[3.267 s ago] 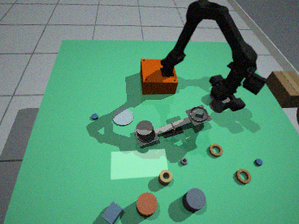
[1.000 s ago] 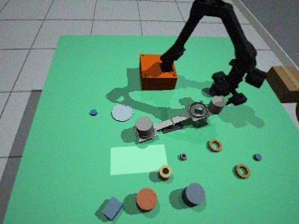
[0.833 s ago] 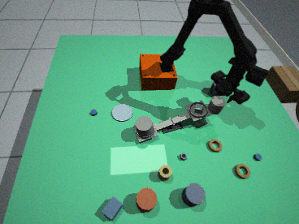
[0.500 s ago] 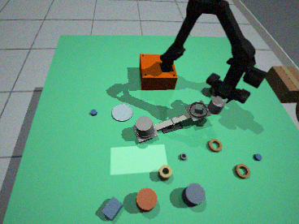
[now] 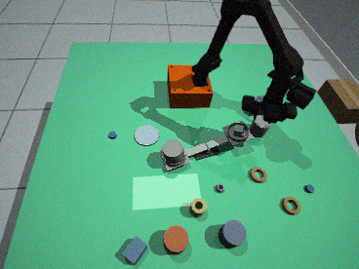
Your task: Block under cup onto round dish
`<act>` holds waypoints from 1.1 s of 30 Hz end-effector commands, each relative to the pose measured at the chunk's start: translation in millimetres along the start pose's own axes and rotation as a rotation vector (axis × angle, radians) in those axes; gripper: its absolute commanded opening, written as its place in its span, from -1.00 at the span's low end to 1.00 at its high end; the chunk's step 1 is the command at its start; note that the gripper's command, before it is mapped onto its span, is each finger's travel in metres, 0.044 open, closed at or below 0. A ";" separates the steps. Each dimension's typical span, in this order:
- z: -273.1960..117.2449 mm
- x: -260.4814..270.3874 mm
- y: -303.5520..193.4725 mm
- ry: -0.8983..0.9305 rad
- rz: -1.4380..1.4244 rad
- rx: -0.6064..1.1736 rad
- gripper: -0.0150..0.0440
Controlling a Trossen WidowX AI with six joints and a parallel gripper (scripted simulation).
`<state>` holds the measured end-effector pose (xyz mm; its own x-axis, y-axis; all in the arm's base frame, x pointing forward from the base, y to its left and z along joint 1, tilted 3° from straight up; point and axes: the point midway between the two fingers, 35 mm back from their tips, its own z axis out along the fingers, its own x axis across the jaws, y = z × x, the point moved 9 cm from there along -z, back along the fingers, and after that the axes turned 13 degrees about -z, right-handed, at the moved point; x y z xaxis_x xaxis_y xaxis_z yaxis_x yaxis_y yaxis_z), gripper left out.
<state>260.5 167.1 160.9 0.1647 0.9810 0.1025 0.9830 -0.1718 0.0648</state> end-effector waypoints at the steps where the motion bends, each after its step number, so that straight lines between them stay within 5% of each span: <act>1: -6.8 -7.0 4.8 0.004 -0.127 -0.012 0.39; 33: -26.2 -68.5 29.6 -0.039 -1.238 0.029 0.39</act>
<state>276.7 99.9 177.6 -0.8271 0.5614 -0.0260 0.5581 0.8259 0.0799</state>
